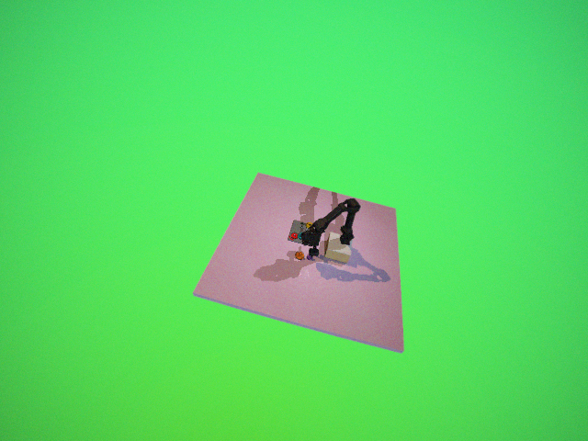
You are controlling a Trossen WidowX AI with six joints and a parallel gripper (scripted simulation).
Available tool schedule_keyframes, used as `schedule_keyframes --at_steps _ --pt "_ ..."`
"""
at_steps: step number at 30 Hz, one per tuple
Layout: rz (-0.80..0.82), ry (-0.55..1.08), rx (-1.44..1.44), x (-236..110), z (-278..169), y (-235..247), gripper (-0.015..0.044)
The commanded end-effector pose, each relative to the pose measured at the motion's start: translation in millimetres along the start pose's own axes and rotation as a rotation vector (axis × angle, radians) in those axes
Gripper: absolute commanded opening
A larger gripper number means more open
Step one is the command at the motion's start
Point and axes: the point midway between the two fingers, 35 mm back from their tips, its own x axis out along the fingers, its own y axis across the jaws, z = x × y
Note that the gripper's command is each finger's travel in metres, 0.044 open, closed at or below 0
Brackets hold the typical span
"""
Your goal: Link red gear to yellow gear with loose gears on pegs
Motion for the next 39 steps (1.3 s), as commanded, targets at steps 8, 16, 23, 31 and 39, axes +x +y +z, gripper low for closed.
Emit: schedule_keyframes --at_steps 8,16,23,31,39 --pt "-0.001 0.008 0.007 22 -3 0 0.044" --pt "-0.001 0.008 0.007 35 -3 0 0.044" --pt "-0.001 0.008 0.007 45 -4 0 0.044" --pt "-0.001 0.008 0.007 45 -4 0 0.0335" --pt "-0.001 0.008 0.007 45 -4 0 0.0125"
